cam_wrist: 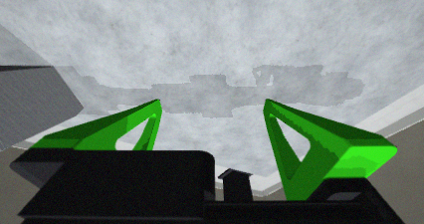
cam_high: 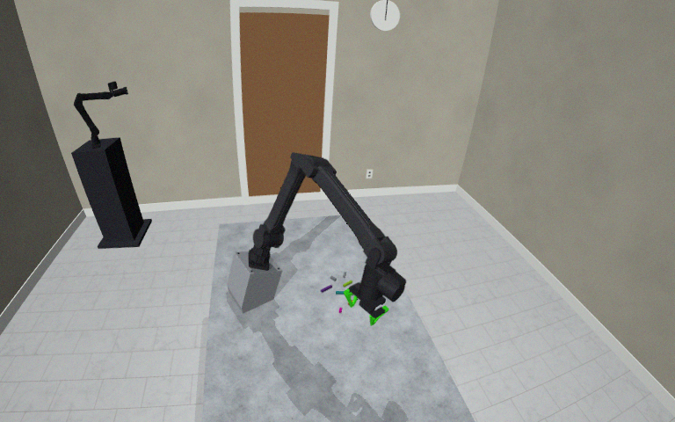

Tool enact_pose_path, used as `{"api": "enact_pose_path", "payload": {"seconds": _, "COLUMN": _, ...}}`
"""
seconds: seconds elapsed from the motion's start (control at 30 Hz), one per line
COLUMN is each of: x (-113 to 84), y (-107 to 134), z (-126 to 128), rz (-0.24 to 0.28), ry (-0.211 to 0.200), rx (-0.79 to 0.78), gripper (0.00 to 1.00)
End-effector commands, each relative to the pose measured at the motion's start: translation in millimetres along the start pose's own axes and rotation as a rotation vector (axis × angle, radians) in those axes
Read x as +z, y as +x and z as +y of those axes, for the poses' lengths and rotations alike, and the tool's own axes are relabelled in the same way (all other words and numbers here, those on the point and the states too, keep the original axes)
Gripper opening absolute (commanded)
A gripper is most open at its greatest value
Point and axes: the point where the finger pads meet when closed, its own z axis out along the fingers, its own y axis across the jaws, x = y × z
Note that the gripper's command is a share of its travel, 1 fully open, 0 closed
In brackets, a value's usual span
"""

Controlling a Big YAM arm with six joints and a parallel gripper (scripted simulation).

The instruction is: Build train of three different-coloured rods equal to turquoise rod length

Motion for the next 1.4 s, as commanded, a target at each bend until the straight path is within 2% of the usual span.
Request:
{"api": "enact_pose_path", "payload": {"seconds": 0.0, "x": -5.1, "y": 0, "z": -2, "rz": 0.000, "ry": 0.012, "rx": -0.001, "gripper": 1.00}}
{"api": "enact_pose_path", "payload": {"seconds": 0.53, "x": -5.1, "y": 0, "z": -2, "rz": 0.000, "ry": 0.012, "rx": -0.001, "gripper": 1.00}}
{"api": "enact_pose_path", "payload": {"seconds": 0.57, "x": -18.4, "y": -3, "z": -12, "rz": -0.003, "ry": 0.045, "rx": -0.007, "gripper": 1.00}}
{"api": "enact_pose_path", "payload": {"seconds": 0.6, "x": -17.1, "y": -5, "z": -10, "rz": -0.003, "ry": 0.044, "rx": -0.005, "gripper": 1.00}}
{"api": "enact_pose_path", "payload": {"seconds": 0.83, "x": -5.2, "y": -32, "z": 5, "rz": 0.000, "ry": 0.046, "rx": 0.041, "gripper": 1.00}}
{"api": "enact_pose_path", "payload": {"seconds": 1.03, "x": 24.2, "y": -87, "z": 34, "rz": -0.001, "ry": 0.049, "rx": 0.188, "gripper": 1.00}}
{"api": "enact_pose_path", "payload": {"seconds": 1.1, "x": 24.2, "y": -87, "z": 34, "rz": -0.001, "ry": 0.049, "rx": 0.188, "gripper": 1.00}}
{"api": "enact_pose_path", "payload": {"seconds": 1.17, "x": 37.6, "y": -111, "z": 50, "rz": -0.004, "ry": 0.051, "rx": 0.258, "gripper": 1.00}}
{"api": "enact_pose_path", "payload": {"seconds": 1.23, "x": 37.6, "y": -112, "z": 50, "rz": -0.005, "ry": 0.050, "rx": 0.258, "gripper": 1.00}}
{"api": "enact_pose_path", "payload": {"seconds": 1.27, "x": 33.7, "y": -98, "z": 45, "rz": -0.005, "ry": 0.058, "rx": 0.287, "gripper": 1.00}}
{"api": "enact_pose_path", "payload": {"seconds": 1.3, "x": 27.2, "y": -103, "z": 32, "rz": -0.014, "ry": 0.079, "rx": 0.281, "gripper": 1.00}}
{"api": "enact_pose_path", "payload": {"seconds": 1.33, "x": 26.7, "y": -104, "z": 30, "rz": -0.015, "ry": 0.081, "rx": 0.281, "gripper": 1.00}}
{"api": "enact_pose_path", "payload": {"seconds": 1.37, "x": 44.7, "y": -124, "z": 60, "rz": -0.006, "ry": 0.051, "rx": 0.297, "gripper": 1.00}}
